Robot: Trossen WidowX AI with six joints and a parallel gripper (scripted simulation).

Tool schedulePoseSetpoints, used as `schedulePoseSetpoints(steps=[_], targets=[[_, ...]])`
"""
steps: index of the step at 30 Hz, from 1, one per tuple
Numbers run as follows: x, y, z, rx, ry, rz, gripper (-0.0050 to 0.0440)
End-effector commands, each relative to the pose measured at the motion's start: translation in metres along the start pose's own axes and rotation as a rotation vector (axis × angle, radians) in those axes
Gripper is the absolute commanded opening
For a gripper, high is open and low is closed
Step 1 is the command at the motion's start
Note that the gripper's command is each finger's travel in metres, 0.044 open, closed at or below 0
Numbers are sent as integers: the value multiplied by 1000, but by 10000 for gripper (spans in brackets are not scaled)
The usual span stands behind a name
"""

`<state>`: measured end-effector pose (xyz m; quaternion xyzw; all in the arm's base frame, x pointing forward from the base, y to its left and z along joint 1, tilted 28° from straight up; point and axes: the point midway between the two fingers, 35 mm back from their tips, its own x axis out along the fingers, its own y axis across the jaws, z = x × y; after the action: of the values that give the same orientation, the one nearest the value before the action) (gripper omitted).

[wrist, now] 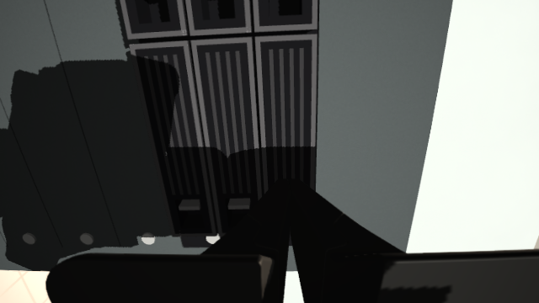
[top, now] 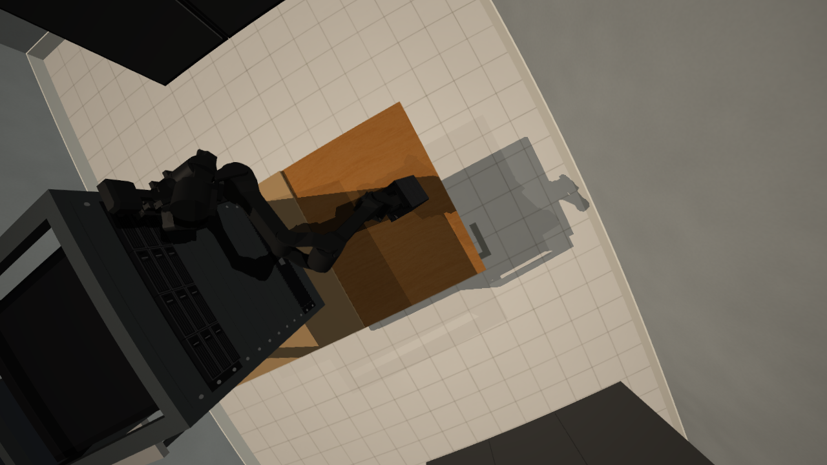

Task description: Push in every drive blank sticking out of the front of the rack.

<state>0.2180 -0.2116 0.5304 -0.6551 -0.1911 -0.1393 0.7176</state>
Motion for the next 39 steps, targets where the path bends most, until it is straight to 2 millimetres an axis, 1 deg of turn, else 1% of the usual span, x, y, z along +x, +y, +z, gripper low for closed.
schedulePoseSetpoints(steps=[1, 21, 28, 39], targets=[[4, -11, 11, -33, -14, -12, -50], [4, -11, 11, -33, -14, -12, -50], [14, -13, 15, -33, -14, -12, -50], [14, -13, 15, -33, -14, -12, -50]])
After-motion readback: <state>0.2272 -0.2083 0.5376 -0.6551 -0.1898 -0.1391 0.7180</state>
